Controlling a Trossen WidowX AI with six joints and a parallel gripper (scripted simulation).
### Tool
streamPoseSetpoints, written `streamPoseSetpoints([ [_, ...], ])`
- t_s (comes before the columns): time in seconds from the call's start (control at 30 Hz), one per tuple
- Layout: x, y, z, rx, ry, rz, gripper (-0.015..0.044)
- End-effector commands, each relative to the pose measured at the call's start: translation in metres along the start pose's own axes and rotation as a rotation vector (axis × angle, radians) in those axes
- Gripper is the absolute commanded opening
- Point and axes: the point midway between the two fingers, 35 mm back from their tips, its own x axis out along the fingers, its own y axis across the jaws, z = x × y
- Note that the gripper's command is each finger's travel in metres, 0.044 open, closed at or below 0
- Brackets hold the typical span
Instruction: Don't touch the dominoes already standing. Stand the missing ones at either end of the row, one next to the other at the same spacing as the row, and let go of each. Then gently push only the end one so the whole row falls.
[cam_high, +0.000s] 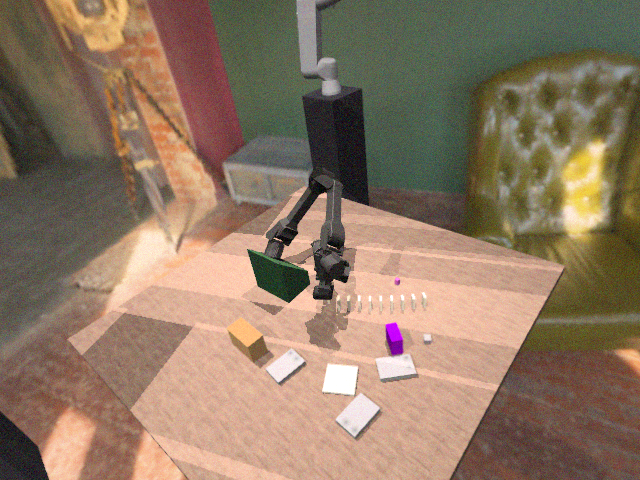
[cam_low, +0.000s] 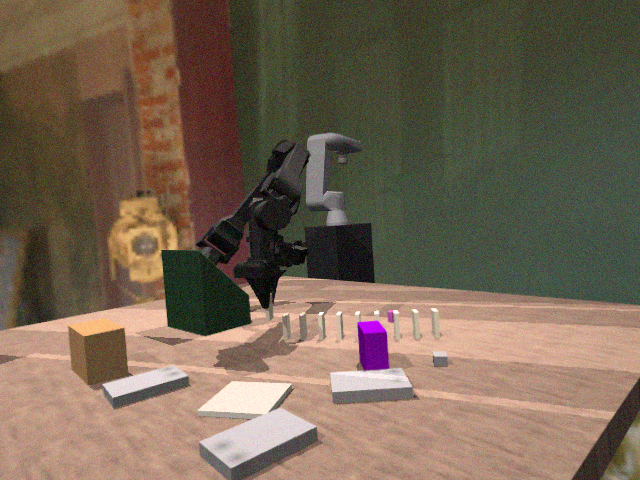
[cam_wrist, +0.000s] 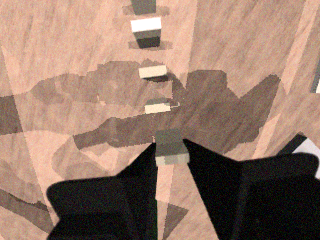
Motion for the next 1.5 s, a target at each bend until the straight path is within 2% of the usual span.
streamPoseSetpoints([
  [0.0,0.024,0.005,-0.002,0.005,-0.005,0.011,0.0107],
  [0.13,0.038,0.009,-0.004,0.004,-0.006,0.016,0.0107],
  [0.53,0.038,0.009,-0.004,0.004,-0.006,0.016,0.0107],
  [0.93,0.038,0.009,-0.004,0.004,-0.006,0.016,0.0422],
  [0.97,0.038,0.009,-0.004,0.004,-0.006,0.016,0.044],
  [1.07,0.036,0.008,-0.003,0.004,-0.006,0.015,0.044],
  [1.13,0.017,0.003,-0.001,0.005,-0.003,0.008,0.044],
  [1.3,-0.067,0.001,-0.002,0.003,0.003,0.003,0.044],
  [1.37,-0.085,0.004,-0.004,0.002,0.003,0.006,0.044],
  [1.47,-0.093,0.005,-0.005,0.001,0.002,0.008,0.044],
])
